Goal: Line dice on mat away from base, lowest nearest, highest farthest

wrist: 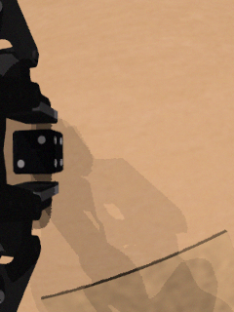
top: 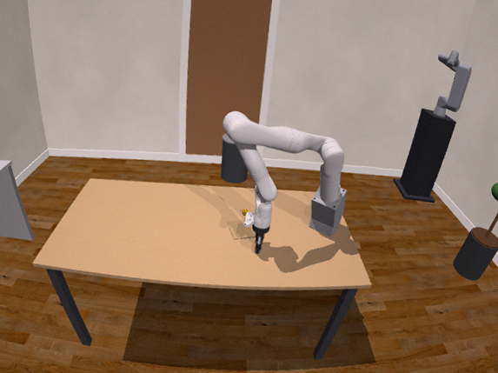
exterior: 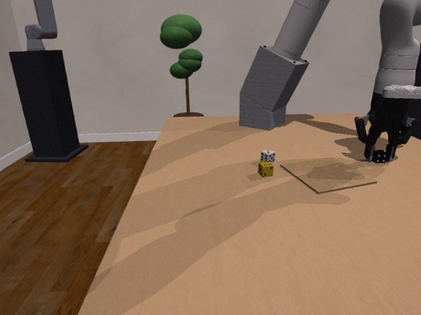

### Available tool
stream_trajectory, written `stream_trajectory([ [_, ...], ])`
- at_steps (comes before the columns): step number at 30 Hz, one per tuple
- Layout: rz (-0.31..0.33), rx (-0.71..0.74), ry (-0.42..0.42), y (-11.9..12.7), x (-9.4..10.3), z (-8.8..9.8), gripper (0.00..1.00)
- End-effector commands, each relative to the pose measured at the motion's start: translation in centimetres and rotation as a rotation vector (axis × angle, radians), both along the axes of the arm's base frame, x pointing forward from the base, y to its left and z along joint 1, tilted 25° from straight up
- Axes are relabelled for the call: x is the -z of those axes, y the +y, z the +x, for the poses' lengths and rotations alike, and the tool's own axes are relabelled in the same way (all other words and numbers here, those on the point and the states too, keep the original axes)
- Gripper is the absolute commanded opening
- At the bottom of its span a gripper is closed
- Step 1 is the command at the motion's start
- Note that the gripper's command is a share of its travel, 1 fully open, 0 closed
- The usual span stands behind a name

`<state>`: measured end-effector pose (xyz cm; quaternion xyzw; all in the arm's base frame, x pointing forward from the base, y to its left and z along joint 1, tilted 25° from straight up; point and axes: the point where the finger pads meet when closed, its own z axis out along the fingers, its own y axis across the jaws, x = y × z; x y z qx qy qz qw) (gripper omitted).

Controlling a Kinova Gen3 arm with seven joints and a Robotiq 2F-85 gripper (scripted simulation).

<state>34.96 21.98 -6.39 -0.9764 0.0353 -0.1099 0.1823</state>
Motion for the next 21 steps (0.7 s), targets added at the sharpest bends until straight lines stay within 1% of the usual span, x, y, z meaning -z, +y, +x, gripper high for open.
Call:
stream_trajectory([
  [1,0.0,0.0,-0.001,-0.01,-0.04,0.03,0.41],
  [14,0.0,0.0,-0.001,-0.01,-0.04,0.03,0.41],
  [15,0.0,0.0,-0.001,-0.01,-0.04,0.03,0.21],
  [21,0.0,0.0,-0.001,-0.01,-0.04,0.03,0.21],
])
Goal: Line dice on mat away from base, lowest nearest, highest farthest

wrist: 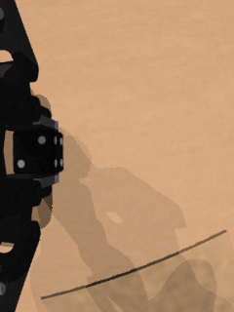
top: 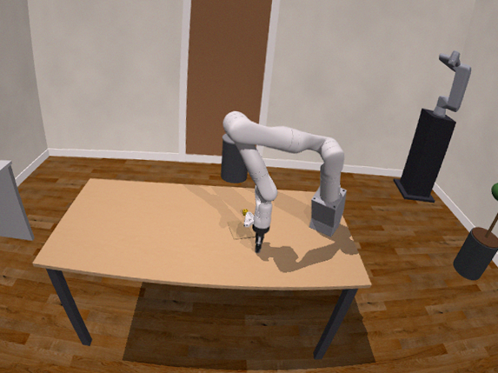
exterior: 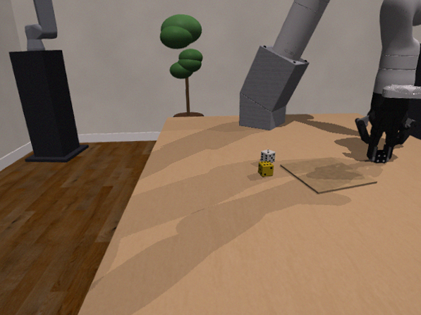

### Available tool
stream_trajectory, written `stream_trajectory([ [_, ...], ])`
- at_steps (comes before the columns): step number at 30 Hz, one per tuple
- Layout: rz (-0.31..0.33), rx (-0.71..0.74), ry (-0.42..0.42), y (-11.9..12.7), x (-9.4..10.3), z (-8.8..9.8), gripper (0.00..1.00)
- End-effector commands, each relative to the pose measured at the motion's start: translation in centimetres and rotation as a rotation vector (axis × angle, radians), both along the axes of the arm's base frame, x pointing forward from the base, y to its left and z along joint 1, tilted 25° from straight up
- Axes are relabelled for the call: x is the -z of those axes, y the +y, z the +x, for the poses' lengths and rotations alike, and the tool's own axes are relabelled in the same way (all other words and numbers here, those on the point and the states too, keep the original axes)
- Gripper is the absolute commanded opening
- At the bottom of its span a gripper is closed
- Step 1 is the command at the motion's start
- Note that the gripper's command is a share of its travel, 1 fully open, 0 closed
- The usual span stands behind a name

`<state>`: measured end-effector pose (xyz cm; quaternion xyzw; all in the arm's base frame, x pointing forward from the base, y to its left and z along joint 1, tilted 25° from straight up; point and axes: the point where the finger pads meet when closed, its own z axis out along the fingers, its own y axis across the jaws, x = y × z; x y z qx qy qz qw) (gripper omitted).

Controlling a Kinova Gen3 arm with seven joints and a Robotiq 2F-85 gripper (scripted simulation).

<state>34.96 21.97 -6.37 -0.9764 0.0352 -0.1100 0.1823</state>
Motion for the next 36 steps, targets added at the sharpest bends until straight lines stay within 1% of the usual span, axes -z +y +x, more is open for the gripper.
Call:
stream_trajectory([
  [1,0.0,0.0,-0.001,0.0,0.0,0.0,0.21],
  [29,0.0,0.0,-0.001,0.0,-0.1,0.0,0.21],
  [32,0.0,0.0,-0.001,-0.2,-0.4,-0.1,0.21],
  [34,0.0,0.0,-0.001,-0.4,-1.0,-0.2,0.21],
  [36,0.0,0.0,-0.001,-0.4,-1.0,-0.2,0.21],
])
